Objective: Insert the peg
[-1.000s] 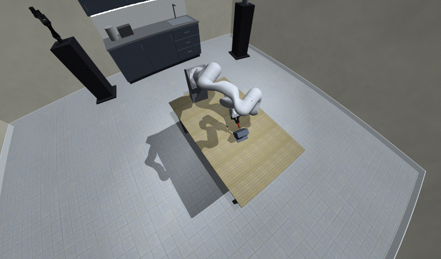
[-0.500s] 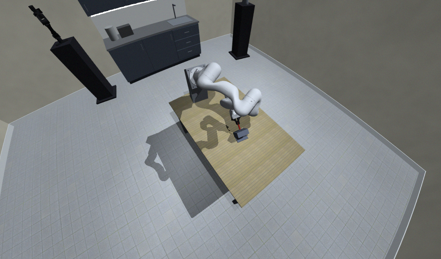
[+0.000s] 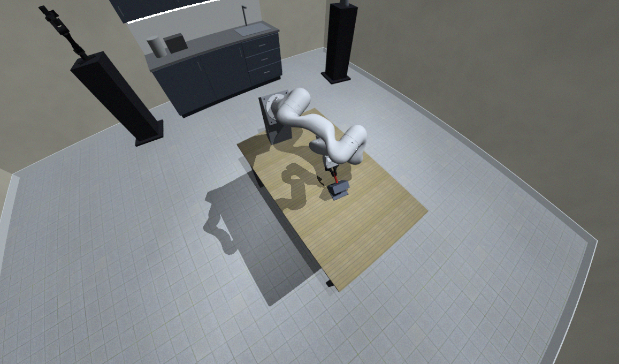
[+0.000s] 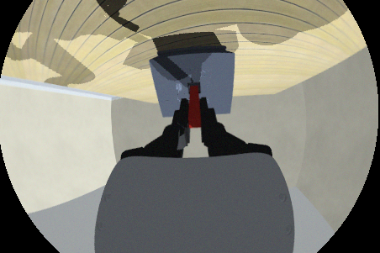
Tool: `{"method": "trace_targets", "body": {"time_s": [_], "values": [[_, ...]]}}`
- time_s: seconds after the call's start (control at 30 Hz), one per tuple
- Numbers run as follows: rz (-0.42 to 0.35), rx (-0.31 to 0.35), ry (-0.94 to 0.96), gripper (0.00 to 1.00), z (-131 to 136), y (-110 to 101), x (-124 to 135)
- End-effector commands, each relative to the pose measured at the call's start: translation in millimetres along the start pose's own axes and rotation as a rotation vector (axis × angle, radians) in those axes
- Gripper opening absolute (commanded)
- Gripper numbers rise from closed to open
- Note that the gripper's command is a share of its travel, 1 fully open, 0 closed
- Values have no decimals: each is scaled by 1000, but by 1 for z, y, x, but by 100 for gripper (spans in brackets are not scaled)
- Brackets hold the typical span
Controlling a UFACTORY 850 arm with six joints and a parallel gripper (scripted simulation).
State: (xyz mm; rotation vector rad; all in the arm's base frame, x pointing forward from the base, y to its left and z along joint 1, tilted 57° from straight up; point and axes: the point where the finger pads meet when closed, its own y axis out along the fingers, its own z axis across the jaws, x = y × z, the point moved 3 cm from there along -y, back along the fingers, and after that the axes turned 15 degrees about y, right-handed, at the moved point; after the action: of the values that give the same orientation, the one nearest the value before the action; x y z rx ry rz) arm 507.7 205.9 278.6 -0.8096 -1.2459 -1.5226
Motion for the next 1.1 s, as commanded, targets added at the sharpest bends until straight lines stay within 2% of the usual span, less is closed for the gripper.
{"method": "trace_targets", "body": {"time_s": [0.0,1.07], "values": [[0,1,0,0,0,1,0],[0,0,0,0,0,19,0]]}}
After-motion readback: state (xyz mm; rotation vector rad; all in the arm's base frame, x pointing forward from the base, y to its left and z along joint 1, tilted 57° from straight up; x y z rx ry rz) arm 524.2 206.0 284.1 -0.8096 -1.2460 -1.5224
